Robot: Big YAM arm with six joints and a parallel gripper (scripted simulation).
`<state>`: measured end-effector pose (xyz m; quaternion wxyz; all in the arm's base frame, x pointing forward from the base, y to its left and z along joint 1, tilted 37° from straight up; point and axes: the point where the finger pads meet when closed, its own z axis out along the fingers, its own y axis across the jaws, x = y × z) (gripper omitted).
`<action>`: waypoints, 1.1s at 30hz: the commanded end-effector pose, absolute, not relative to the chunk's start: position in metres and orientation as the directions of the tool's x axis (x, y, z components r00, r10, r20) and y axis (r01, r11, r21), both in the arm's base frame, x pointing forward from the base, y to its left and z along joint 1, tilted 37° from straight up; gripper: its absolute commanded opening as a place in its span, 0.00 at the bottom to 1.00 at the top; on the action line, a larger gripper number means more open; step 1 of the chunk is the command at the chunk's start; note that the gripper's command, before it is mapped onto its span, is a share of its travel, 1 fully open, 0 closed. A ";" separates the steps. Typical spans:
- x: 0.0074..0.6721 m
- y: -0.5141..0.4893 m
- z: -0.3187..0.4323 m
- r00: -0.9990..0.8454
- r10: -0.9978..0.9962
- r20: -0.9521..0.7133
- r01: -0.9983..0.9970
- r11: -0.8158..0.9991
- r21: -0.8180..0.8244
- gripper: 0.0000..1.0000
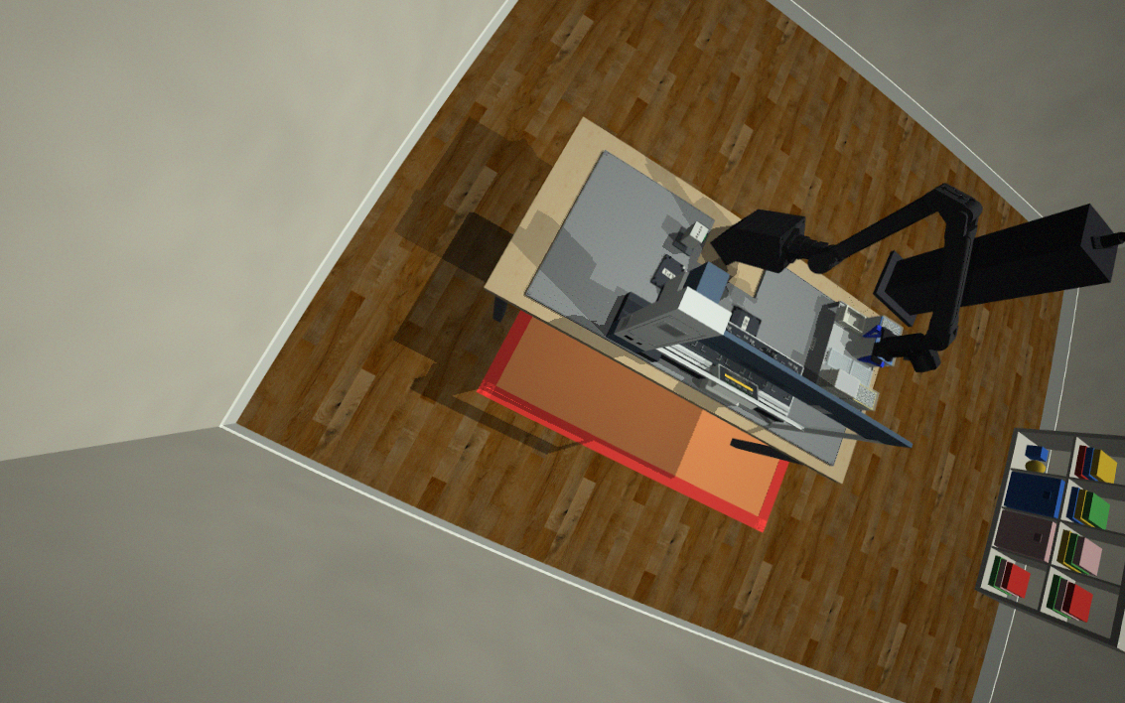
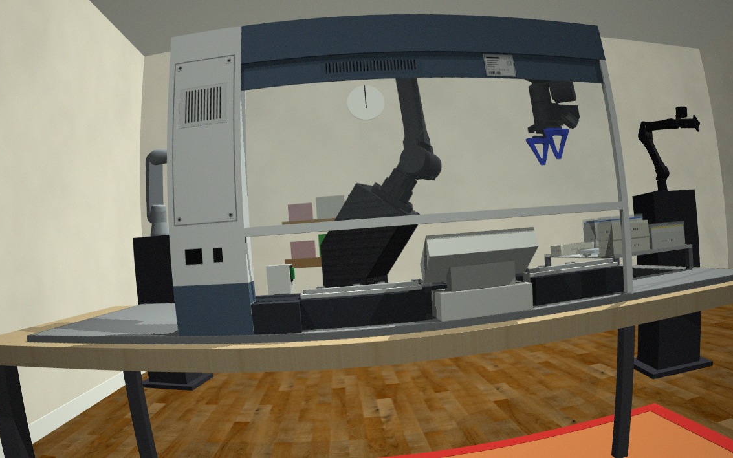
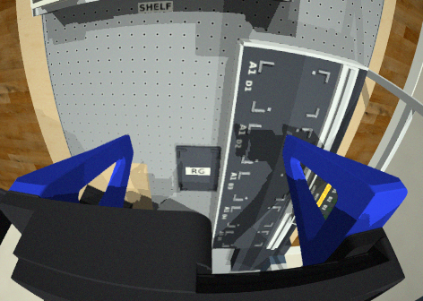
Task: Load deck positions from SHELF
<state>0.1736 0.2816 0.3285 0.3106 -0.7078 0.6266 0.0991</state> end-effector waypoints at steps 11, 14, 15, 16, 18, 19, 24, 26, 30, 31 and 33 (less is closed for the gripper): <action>0.186 0.303 0.367 0.179 -0.808 -0.561 -0.948 0.011 -0.319 1.00; 0.201 0.302 0.371 0.180 -0.809 -0.560 -0.947 0.011 -0.321 1.00; 0.206 0.302 0.372 0.179 -0.810 -0.558 -0.947 0.010 -0.320 1.00; 0.211 0.302 0.373 0.180 -0.810 -0.558 -0.947 0.011 -0.321 1.00; 0.221 0.301 0.376 0.180 -0.811 -0.557 -0.947 0.010 -0.321 1.00; 0.226 0.300 0.377 0.180 -0.811 -0.556 -0.947 0.010 -0.322 1.00; 0.239 0.300 0.381 0.182 -0.811 -0.557 -0.946 0.011 -0.325 1.00; 0.222 0.296 0.364 0.195 -0.813 -0.548 -0.949 -0.016 -0.314 1.00; 0.230 0.313 0.386 0.178 -0.810 -0.559 -0.950 0.008 -0.313 1.00; 0.230 0.318 0.389 0.179 -0.808 -0.562 -0.949 0.009 -0.315 1.00; 0.228 0.325 0.394 0.177 -0.809 -0.561 -0.950 0.009 -0.313 1.00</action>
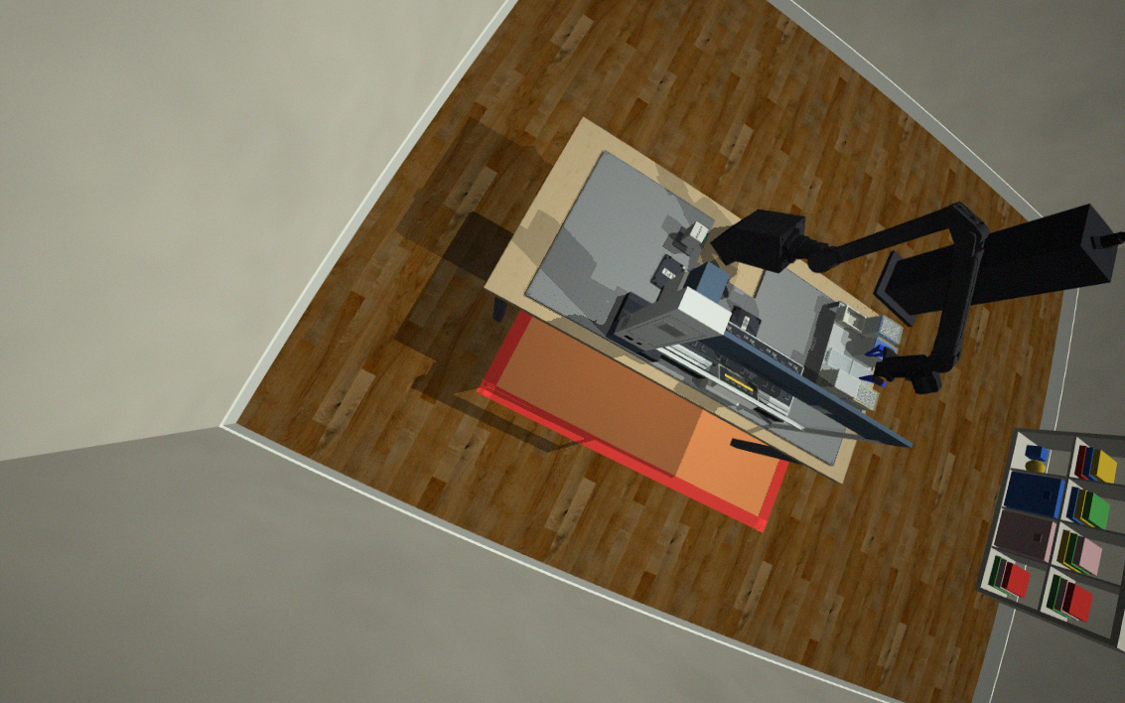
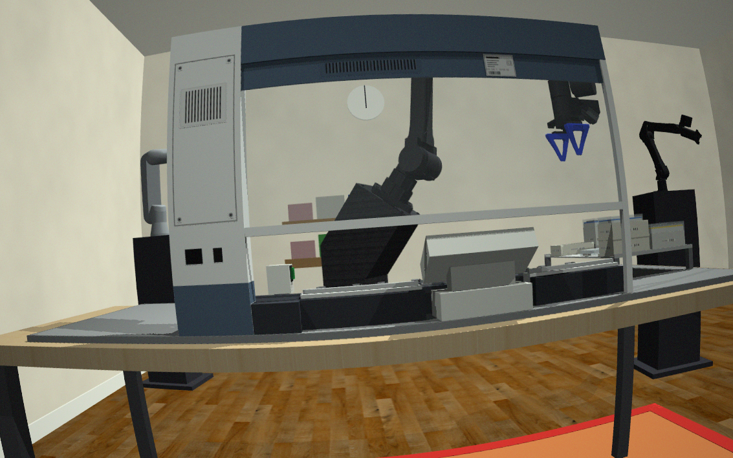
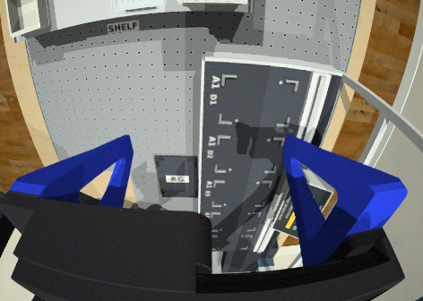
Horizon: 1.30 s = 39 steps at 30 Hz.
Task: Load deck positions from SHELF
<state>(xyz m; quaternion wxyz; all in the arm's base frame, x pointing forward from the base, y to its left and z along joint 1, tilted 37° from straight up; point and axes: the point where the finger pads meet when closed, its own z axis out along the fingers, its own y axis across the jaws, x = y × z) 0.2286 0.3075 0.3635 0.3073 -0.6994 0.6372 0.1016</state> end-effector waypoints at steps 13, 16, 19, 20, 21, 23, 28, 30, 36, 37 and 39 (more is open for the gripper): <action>0.220 0.371 0.424 0.176 -0.806 -0.565 -0.951 0.010 -0.310 1.00; 0.218 0.383 0.433 0.175 -0.806 -0.566 -0.951 0.010 -0.309 1.00; 0.216 0.395 0.441 0.175 -0.805 -0.566 -0.951 0.010 -0.309 1.00; 0.215 0.399 0.444 0.175 -0.805 -0.567 -0.951 0.010 -0.308 1.00; 0.214 0.403 0.447 0.175 -0.805 -0.567 -0.951 0.011 -0.308 1.00; 0.213 0.411 0.452 0.175 -0.805 -0.568 -0.951 0.011 -0.308 1.00; 0.210 0.424 0.460 0.174 -0.804 -0.568 -0.952 0.011 -0.307 1.00; 0.209 0.432 0.466 0.174 -0.804 -0.569 -0.952 0.011 -0.307 1.00; 0.216 0.427 0.438 0.144 -0.832 -0.535 -0.959 0.016 -0.284 1.00; 0.215 0.428 0.441 0.148 -0.829 -0.539 -0.958 0.015 -0.286 1.00; 0.214 0.426 0.447 0.152 -0.823 -0.548 -0.956 0.018 -0.292 1.00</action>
